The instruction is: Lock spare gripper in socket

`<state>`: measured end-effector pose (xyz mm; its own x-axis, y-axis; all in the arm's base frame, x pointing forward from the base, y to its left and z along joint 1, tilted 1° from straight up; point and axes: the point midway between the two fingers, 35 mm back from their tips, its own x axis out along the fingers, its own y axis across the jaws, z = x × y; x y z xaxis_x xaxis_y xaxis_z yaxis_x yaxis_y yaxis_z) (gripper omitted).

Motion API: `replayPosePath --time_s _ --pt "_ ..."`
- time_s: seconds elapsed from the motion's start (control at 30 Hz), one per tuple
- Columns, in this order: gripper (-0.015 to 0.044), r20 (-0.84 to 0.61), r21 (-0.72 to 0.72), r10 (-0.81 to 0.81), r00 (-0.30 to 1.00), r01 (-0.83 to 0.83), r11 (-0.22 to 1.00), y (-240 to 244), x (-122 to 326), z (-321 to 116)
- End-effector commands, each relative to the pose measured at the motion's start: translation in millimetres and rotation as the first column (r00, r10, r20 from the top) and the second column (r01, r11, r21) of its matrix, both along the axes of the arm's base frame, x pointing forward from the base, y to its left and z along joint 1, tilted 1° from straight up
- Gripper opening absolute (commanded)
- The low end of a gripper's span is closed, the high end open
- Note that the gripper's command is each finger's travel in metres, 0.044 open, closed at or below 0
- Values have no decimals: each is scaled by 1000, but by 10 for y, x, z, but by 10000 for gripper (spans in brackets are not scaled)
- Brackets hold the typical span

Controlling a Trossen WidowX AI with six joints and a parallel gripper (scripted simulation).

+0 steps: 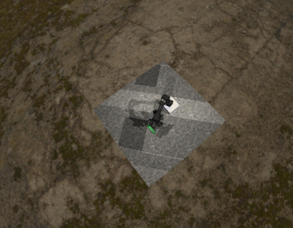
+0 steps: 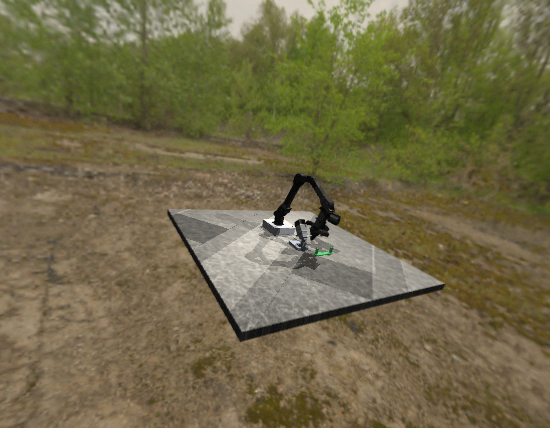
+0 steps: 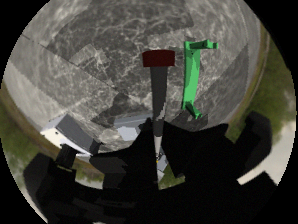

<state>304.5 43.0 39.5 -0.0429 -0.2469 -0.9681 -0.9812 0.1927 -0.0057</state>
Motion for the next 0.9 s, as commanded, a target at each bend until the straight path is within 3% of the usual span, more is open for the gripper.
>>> replayPosePath --time_s 0.0,0.87 --pt "0 1 1 4 1000 -4 1000 -34 -1 8" --pt "0 -6 3 4 1000 -4 1000 -197 -27 4"
